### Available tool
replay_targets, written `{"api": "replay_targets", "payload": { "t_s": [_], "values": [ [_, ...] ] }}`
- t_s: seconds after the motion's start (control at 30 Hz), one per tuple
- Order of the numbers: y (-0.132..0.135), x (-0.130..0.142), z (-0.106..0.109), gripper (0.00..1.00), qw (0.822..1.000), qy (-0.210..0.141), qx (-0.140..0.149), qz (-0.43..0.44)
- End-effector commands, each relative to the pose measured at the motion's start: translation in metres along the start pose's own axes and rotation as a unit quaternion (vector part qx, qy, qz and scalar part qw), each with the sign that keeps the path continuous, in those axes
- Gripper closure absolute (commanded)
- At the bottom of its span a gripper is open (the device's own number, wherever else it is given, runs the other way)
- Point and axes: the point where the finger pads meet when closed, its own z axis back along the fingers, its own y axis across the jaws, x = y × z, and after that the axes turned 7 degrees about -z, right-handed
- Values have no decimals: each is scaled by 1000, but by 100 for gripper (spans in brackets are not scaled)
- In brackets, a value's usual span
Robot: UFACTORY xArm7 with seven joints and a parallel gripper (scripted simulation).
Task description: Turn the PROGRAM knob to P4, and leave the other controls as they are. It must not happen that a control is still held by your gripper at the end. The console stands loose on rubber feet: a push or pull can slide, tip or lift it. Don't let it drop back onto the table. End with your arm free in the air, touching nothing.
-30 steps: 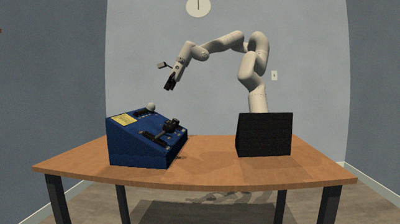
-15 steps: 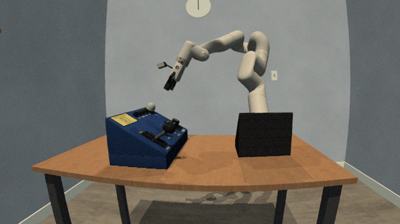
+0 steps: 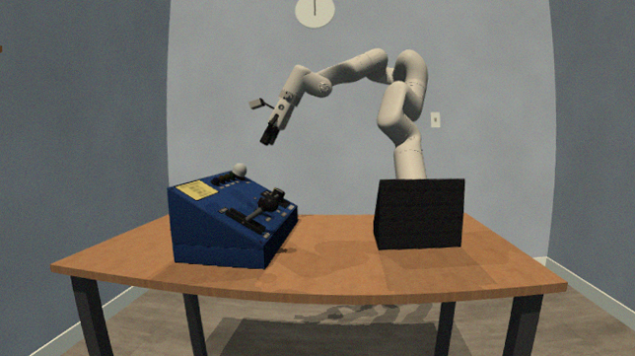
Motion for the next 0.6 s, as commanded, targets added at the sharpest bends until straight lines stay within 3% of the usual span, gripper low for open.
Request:
{"api": "replay_targets", "payload": {
  "t_s": [0.0,0.2,0.3,0.37,0.4,0.5,0.57],
  "values": [
    [0,-2,1,24,1000,2,0,0],
    [-1,5,2,24,1000,2,1,2],
    [-3,61,2,24,1000,0,6,8],
    [-3,61,2,24,1000,0,6,8],
    [-3,84,1,24,1000,0,5,6],
    [-3,84,1,24,1000,0,5,6],
    [-4,116,0,24,1000,2,1,1]
  ]
}}
